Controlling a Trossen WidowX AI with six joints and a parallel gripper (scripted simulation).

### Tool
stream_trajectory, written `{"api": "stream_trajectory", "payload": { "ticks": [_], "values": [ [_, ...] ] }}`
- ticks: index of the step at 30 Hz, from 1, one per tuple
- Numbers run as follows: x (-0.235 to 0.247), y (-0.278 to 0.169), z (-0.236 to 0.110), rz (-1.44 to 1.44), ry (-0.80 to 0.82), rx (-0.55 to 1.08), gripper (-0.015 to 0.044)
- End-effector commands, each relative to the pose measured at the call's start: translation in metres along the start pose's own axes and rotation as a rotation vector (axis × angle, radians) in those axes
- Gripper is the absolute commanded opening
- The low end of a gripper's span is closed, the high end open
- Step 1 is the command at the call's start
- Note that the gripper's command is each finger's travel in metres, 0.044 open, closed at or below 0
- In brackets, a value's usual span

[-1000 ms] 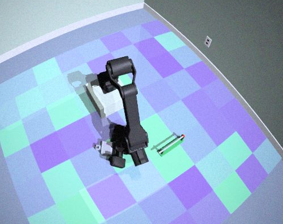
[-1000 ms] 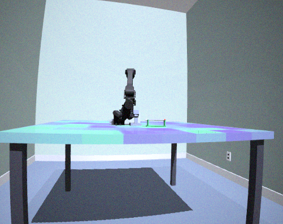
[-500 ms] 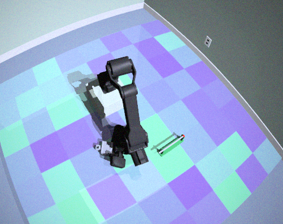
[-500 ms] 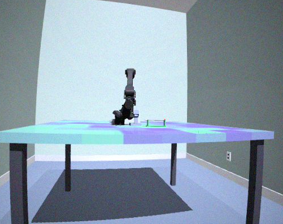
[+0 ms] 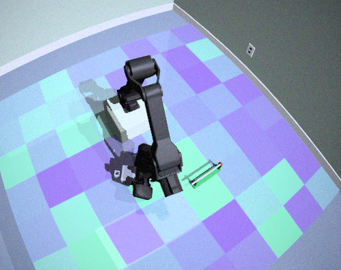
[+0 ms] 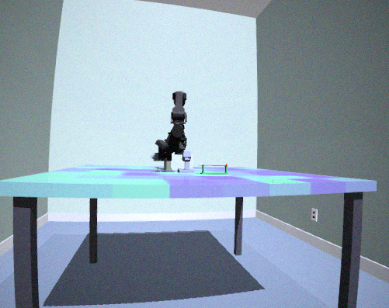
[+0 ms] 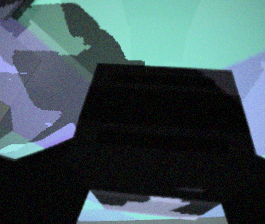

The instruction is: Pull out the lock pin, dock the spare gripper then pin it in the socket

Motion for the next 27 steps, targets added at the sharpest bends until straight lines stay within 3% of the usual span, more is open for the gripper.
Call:
{"api": "stream_trajectory", "payload": {
  "ticks": [1,9,20,27],
  "values": [
    [-0.003,-0.012,-0.019,-0.001,-0.007,0.000,0.0000],
    [-0.002,-0.032,-0.050,-0.001,-0.007,0.000,0.0000],
    [-0.001,-0.029,-0.044,0.000,0.000,-0.004,0.0000],
    [0.012,-0.034,-0.036,-0.118,0.103,-0.073,0.0000]
  ]
}}
Point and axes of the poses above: the point midway between the two fingers, 35 mm back from their tips, its own z axis out along the fingers, its own x axis across the jaws, y = z × x, the point moved 2 cm from there along -z, back along the fingers, and after that the axes turned 10 degrees about z, right-handed, at the moved point
